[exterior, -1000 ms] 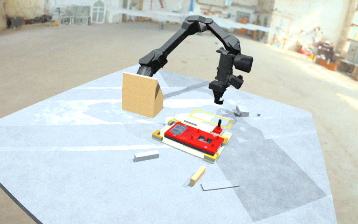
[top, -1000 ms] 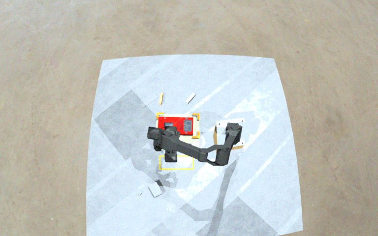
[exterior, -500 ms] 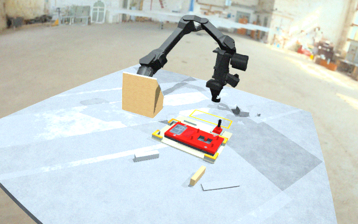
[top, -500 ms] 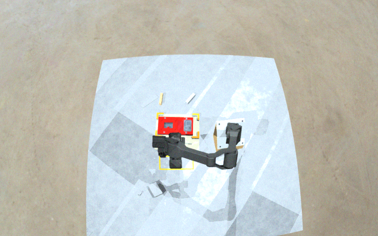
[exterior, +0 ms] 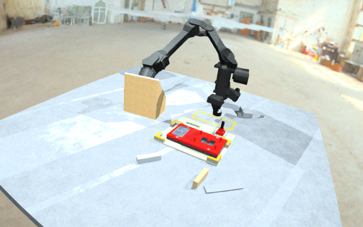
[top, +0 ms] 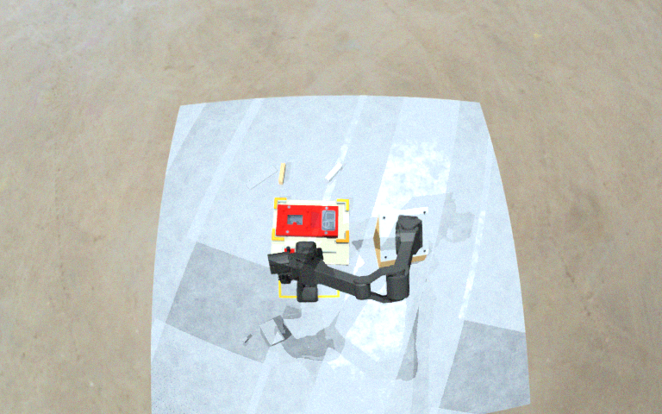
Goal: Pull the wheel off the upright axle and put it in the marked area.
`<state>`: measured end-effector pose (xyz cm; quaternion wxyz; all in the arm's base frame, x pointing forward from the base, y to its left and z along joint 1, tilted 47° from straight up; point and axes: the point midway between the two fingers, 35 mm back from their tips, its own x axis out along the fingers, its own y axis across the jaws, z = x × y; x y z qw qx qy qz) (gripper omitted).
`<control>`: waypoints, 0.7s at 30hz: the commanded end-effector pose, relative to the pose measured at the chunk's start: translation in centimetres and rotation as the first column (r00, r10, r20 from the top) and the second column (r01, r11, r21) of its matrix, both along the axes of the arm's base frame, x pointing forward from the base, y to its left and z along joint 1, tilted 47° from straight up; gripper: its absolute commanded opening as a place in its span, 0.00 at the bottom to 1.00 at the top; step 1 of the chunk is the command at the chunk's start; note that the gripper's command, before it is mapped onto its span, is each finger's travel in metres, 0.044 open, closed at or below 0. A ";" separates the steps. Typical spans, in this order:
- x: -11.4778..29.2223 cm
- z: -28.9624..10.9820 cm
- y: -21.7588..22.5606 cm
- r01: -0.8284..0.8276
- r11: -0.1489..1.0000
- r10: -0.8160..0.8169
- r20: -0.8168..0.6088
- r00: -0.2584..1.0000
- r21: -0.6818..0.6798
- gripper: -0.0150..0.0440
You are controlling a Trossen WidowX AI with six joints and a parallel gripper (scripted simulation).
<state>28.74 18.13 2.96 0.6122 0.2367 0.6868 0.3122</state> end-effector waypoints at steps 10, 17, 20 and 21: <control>-0.9 -2.1 2.3 -0.005 1.000 0.005 -0.007 1.000 0.004 0.34; -0.9 -2.1 2.3 -0.005 1.000 0.005 -0.007 1.000 0.004 0.65; -0.7 -1.6 1.7 -0.004 1.000 0.004 -0.007 1.000 0.003 0.76; -0.6 -1.2 1.3 -0.003 1.000 0.003 -0.007 1.000 0.003 0.76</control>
